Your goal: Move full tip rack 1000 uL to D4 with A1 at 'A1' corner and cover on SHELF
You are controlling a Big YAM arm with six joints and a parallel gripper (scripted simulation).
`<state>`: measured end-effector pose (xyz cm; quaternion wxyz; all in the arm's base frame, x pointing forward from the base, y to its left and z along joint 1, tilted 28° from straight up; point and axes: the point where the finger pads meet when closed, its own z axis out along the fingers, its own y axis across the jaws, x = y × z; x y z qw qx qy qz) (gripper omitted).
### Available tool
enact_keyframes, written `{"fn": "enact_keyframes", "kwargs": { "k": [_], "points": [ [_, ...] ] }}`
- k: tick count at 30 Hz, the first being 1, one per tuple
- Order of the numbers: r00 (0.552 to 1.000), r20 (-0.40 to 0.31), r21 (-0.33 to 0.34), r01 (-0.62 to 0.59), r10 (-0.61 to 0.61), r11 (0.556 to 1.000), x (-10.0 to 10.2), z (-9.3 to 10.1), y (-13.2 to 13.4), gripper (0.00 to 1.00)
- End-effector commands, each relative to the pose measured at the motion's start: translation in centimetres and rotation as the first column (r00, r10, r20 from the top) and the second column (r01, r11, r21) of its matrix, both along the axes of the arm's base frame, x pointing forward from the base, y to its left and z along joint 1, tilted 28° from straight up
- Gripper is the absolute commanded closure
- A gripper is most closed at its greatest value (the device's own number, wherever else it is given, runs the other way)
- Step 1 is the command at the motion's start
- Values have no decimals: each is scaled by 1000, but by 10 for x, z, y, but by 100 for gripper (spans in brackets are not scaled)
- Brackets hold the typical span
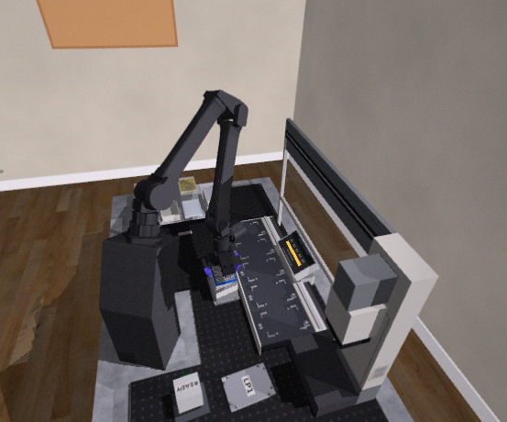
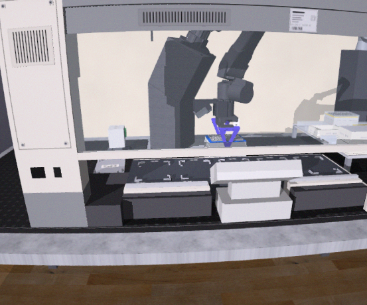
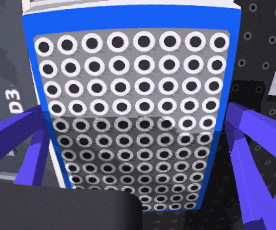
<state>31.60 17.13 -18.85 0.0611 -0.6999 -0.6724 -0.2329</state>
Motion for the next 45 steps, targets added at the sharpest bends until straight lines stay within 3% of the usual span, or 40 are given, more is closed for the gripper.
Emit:
{"fn": "enact_keyframes", "kwargs": {
  "k": [1,4,5,7,11,12,13,16,24,25,45],
  "points": [
    [1000,10,4,-1,1,1000,1,-3,6,0],
    [1000,10,4,-1,1,1000,1,-5,7,0],
    [1000,17,8,-1,1,1000,-2,3,6,0],
    [1000,9,4,-1,1,1000,3,-9,9,0],
    [1000,9,4,-1,1,1000,4,-15,12,0],
    [1000,-4,-1,-1,1,1000,-4,-16,9,0],
    [1000,-8,-2,-1,1,1000,-9,-14,7,0],
    [1000,23,9,-5,5,1000,3,-5,12,0],
    [1000,2,-1,2,-2,1000,0,-12,5,0],
    [1000,2,-1,2,-2,1000,0,-12,5,100],
    [1000,2,-1,2,-2,1000,0,-12,5,100]
  ]
}}
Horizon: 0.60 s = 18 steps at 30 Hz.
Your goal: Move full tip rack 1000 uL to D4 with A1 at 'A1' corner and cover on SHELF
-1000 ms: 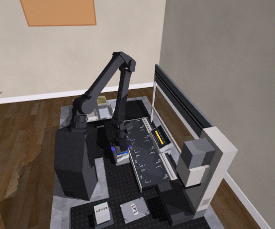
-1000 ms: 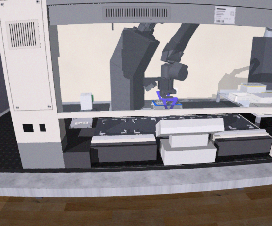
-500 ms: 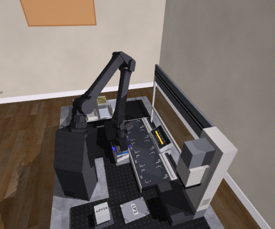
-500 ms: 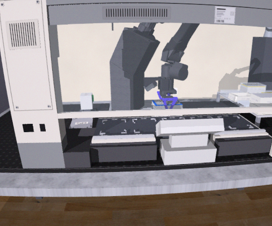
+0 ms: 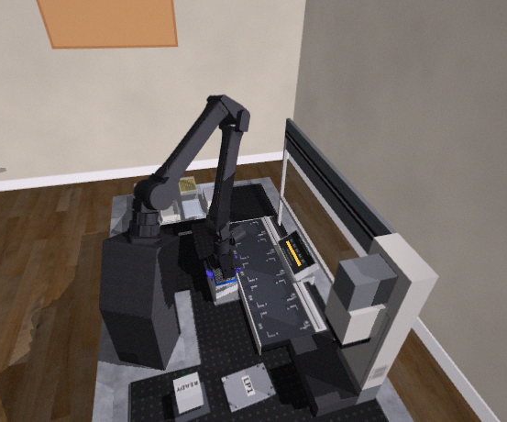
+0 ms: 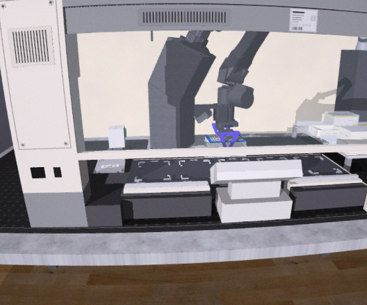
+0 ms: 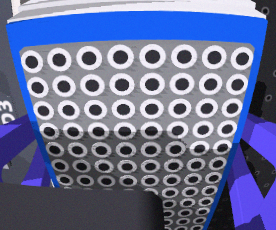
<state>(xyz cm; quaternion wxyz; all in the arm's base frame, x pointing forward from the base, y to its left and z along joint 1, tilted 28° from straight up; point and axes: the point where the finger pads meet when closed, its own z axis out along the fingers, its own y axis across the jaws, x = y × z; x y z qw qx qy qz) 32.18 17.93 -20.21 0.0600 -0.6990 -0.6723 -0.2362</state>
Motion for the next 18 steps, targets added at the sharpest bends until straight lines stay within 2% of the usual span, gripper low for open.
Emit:
{"fn": "enact_keyframes", "kwargs": {
  "k": [1,14,18],
  "points": [
    [1000,-4,-4,2,-2,1000,-6,2,-3,100],
    [1000,-4,-4,2,-2,1000,-6,2,-3,100],
    [1000,-10,-9,5,-5,1000,-11,11,-12,100]
  ]
}}
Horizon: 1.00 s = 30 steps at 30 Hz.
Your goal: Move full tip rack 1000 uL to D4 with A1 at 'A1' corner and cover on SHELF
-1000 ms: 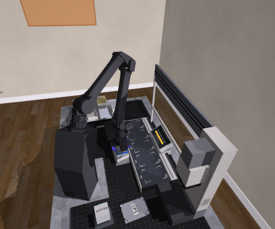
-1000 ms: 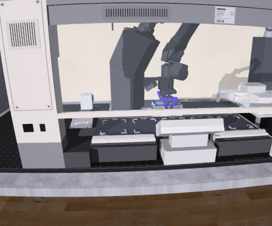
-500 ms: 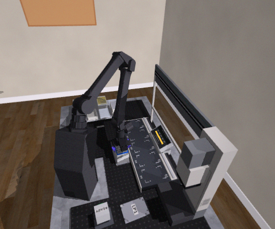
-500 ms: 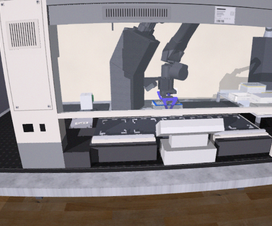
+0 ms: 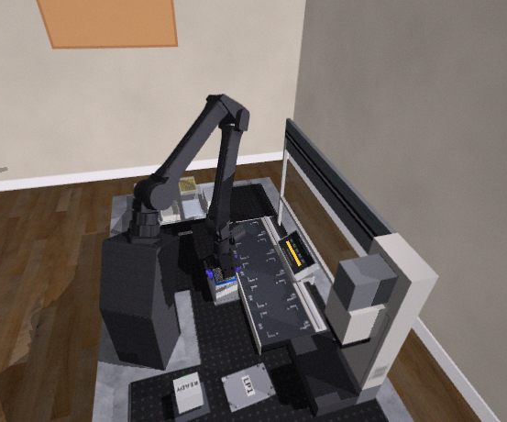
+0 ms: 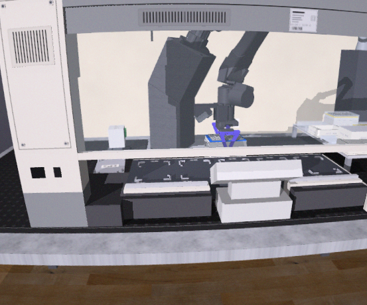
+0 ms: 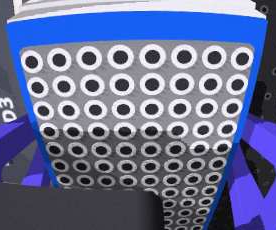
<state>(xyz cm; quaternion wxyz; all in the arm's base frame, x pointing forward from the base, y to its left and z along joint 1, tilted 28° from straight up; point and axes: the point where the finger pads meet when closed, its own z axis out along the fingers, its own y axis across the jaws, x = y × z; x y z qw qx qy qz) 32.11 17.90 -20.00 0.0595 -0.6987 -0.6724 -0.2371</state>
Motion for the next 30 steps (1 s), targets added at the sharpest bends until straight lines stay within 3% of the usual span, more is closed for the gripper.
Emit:
{"fn": "enact_keyframes", "kwargs": {
  "k": [1,10,11,30],
  "points": [
    [1000,-12,-9,6,-6,1000,-11,10,-12,100],
    [1000,0,-5,6,-6,1000,-7,21,-14,100],
    [1000,-11,-8,6,-6,1000,-14,22,-17,100],
    [1000,-9,-6,5,-6,1000,-20,46,-27,100]
  ]
}}
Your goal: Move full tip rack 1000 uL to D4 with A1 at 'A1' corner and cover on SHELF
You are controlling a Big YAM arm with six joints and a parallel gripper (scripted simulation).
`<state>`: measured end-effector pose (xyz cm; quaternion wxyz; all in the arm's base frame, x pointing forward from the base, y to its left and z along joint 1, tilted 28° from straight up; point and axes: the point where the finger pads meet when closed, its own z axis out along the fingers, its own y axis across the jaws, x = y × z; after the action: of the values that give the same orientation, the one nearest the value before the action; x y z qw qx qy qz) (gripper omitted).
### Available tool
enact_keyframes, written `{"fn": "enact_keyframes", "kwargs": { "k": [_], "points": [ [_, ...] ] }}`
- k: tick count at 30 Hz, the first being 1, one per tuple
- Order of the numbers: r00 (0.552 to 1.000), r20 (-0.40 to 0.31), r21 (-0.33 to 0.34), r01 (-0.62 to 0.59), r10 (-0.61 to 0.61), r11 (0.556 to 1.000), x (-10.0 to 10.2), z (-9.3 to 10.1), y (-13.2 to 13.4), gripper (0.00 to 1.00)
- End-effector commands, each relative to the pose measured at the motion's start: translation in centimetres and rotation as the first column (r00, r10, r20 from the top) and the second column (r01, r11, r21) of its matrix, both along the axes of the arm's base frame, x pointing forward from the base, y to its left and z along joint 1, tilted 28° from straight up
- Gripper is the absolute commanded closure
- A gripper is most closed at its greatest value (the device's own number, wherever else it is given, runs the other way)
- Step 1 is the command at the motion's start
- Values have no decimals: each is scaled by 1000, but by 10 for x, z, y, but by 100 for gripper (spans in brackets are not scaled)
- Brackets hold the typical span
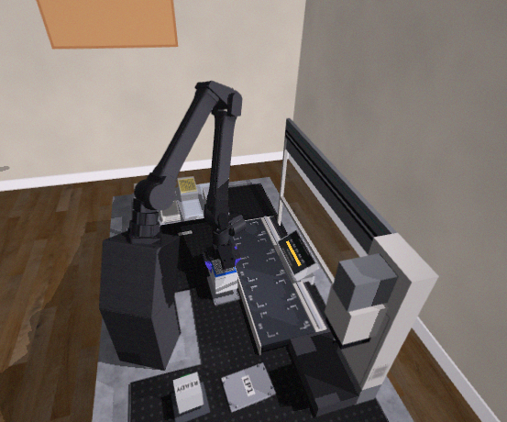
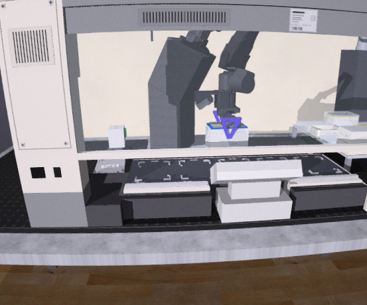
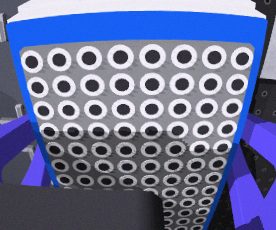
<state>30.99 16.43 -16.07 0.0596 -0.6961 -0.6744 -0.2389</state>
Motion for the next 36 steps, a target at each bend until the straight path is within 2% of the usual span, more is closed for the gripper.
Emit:
{"fn": "enact_keyframes", "kwargs": {
  "k": [1,13,14,16,30,31,36],
  "points": [
    [1000,-12,-8,11,-11,1000,-9,8,-13,100],
    [1000,-10,-7,11,-11,1000,-13,23,-19,100],
    [1000,0,-4,12,-12,1000,-7,25,-18,100],
    [1000,-9,-7,12,-12,1000,-13,27,-21,100],
    [1000,-6,-6,11,-11,1000,-17,44,-28,100],
    [1000,3,-4,12,-12,1000,-12,47,-28,100],
    [1000,-4,-5,11,-11,1000,-19,53,-32,100]
  ]
}}
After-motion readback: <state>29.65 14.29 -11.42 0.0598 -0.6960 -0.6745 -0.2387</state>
